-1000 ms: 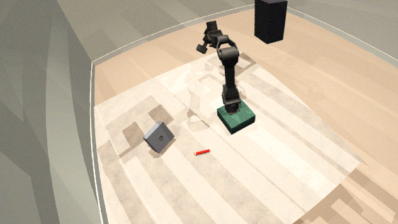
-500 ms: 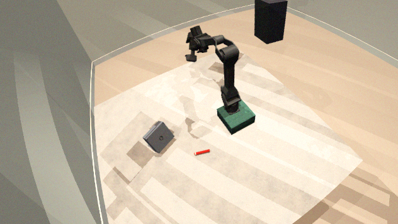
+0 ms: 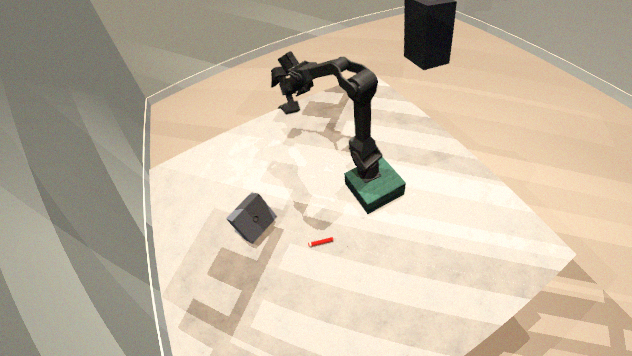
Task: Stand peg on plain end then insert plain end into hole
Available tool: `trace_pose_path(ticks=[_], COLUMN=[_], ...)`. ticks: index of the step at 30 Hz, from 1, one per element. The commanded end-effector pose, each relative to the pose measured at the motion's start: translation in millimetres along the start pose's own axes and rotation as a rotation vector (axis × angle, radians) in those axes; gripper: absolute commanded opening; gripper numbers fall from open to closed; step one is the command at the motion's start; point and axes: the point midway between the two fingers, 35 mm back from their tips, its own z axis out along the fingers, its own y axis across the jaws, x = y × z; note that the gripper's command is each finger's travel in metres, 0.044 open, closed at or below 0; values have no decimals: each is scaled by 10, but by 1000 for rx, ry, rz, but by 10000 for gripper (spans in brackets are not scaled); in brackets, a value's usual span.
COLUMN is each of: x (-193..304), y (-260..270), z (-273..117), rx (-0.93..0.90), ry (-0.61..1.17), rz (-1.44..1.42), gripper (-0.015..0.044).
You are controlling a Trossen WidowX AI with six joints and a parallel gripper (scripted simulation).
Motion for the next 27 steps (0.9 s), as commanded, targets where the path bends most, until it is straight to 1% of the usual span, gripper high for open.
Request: trace_pose_path(ticks=[1,13,27], x=[199,888,1573], y=[-167,-764,-1491], z=[83,161,25], rx=[56,215,360], ry=[22,136,284], rz=[-78,-371,-712], gripper=[440,440,440])
